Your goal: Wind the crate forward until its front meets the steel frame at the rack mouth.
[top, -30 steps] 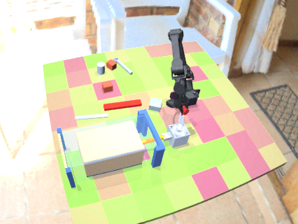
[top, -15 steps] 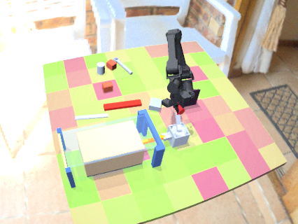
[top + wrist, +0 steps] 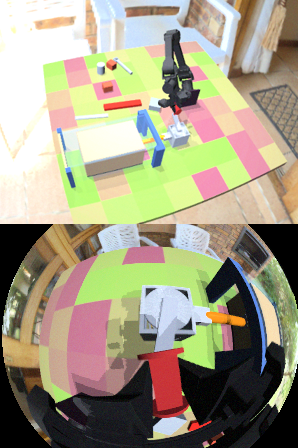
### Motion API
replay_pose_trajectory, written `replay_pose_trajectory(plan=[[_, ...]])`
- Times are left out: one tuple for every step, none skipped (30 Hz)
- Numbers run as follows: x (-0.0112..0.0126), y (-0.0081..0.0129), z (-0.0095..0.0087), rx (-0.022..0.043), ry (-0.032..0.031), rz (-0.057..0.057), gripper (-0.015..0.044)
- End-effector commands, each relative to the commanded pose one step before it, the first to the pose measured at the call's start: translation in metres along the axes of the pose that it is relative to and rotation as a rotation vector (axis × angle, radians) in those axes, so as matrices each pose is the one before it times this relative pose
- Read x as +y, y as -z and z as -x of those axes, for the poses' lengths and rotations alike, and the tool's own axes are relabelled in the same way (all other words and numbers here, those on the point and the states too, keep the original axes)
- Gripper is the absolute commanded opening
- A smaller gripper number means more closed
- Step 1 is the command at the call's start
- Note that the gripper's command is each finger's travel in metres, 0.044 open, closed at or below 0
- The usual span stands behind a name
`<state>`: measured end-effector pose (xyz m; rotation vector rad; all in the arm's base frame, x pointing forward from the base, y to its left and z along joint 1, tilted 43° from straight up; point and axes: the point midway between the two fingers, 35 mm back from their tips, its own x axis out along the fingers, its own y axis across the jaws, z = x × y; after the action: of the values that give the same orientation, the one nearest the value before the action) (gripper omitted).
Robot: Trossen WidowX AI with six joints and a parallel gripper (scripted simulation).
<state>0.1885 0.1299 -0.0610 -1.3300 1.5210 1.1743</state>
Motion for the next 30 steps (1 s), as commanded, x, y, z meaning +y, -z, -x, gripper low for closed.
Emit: replay_pose_trajectory(plan=[[-0.02065,0.00543,0.00145,0.02159,0.04257,-0.0176,0.0],[-0.00186,0.0001,0.00005,0.00002,0.0001,0.0,0.0],[-0.00115,0.00007,0.00003,0.00002,0.00006,0.0,0.0],[-0.00187,0.00005,0.00003,0.00002,0.0001,0.0,0.0],[-0.00115,0.00004,0.00001,0.00001,0.00006,0.0,0.0],[-0.00187,0.0,0.00001,0.00001,0.0001,0.0,0.0],[-0.00115,0.00001,0.0,0.00001,0.00006,0.0,0.0],[-0.00187,-0.00005,-0.00002,0.00001,0.00011,0.0,0.0],[-0.00115,-0.00003,-0.00001,0.00001,0.00006,0.0,0.0],[-0.00187,-0.0001,-0.00004,0.00001,0.00011,0.0,0.0],[-0.00114,-0.00006,-0.00003,0.00001,0.00006,0.0,0.0],[-0.00187,-0.00015,-0.00006,0.0,0.00011,0.0,0.0],[-0.00114,-0.00009,-0.00004,0.0,0.00006,0.0,0.0],[-0.00186,-0.00021,-0.00008,0.0,0.00011,0.0,0.0],[-0.00113,-0.00012,-0.00006,0.0,0.00006,0.0,0.0],[-0.00186,-0.00026,-0.00011,-0.00001,0.00011,0.0,0.0],[-0.00113,-0.00015,-0.00007,0.0,0.00006,0.0,0.0],[-0.00185,-0.00031,-0.00013,-0.00001,0.00011,0.0,0.0],[-0.00112,-0.00018,-0.00008,0.0,0.00006,0.0,0.0],[-0.00184,-0.00036,-0.00015,-0.00001,0.00011,0.0,0.0],[-0.00111,-0.00021,-0.0001,-0.00001,0.00006,0.0,0.0],[-0.00183,-0.00041,-0.00017,-0.00002,0.00011,0.0,0.0],[-0.0011,-0.00024,-0.00011,-0.00001,0.00006,0.0,0.0],[-0.00181,-0.00046,-0.0002,-0.00002,0.00011,0.0,0.0],[-0.00109,-0.00027,-0.00012,-0.00001,0.00006,0.0,0.0],[-0.0018,-0.00051,-0.00022,-0.00002,0.00011,0.0,0.0],[-0.00108,-0.0003,-0.00014,-0.00001,0.00006,0.0,0.0],[-0.00178,-0.00056,-0.00024,-0.00003,0.00011,0.0,0.0],[-0.00107,-0.00033,-0.00015,-0.00002,0.00006,0.0,0.0],[-0.00176,-0.0006,-0.00026,-0.00003,0.00011,0.0,0.0]])
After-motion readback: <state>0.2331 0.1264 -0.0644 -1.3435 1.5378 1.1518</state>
